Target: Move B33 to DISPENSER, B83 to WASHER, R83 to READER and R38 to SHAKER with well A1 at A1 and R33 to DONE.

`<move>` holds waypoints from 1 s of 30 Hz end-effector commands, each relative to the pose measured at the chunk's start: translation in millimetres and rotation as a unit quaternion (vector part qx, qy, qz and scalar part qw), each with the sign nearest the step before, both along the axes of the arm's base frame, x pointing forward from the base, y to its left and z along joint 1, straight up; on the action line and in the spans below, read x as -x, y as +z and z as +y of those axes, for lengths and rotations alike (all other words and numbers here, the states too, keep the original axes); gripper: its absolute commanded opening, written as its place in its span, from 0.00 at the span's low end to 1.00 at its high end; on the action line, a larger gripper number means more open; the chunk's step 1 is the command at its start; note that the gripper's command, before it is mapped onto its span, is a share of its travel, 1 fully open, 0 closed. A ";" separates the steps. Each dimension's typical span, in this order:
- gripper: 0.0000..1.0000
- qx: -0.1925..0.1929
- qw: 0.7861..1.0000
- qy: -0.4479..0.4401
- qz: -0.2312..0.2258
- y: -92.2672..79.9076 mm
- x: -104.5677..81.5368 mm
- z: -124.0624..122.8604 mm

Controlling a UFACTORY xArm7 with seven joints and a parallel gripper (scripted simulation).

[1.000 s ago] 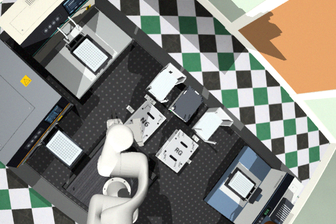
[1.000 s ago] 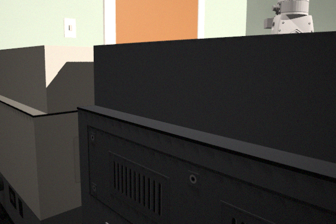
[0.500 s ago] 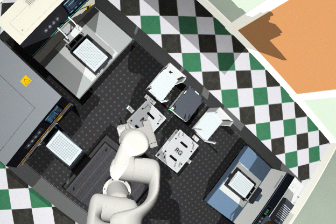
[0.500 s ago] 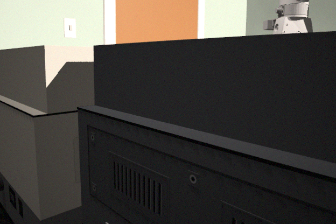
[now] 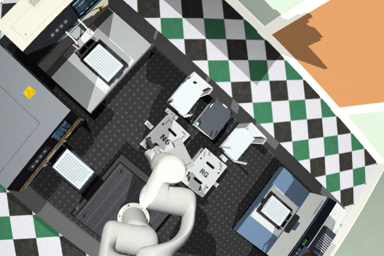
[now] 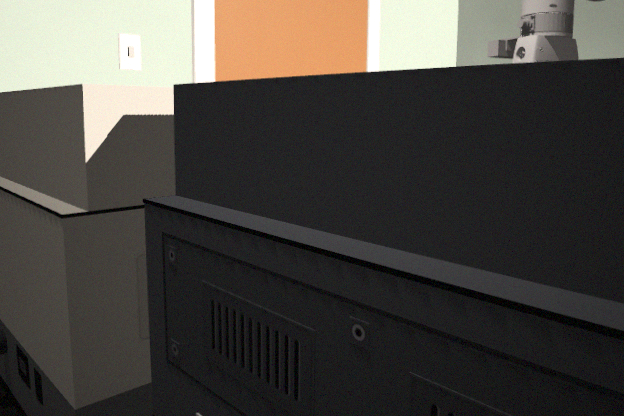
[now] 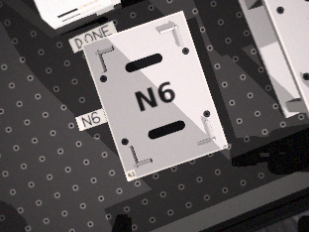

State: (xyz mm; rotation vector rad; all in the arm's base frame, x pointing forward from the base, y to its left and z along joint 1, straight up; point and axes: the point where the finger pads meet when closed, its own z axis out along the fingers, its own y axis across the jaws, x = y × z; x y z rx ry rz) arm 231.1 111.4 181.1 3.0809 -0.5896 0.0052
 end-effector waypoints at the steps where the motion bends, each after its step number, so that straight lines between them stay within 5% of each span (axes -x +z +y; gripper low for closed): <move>1: 1.00 -0.001 1.000 0.000 -0.002 1.5 -4.6 -8.7; 30: 1.00 0.000 0.988 0.158 -0.001 2.0 -33.4 -87.3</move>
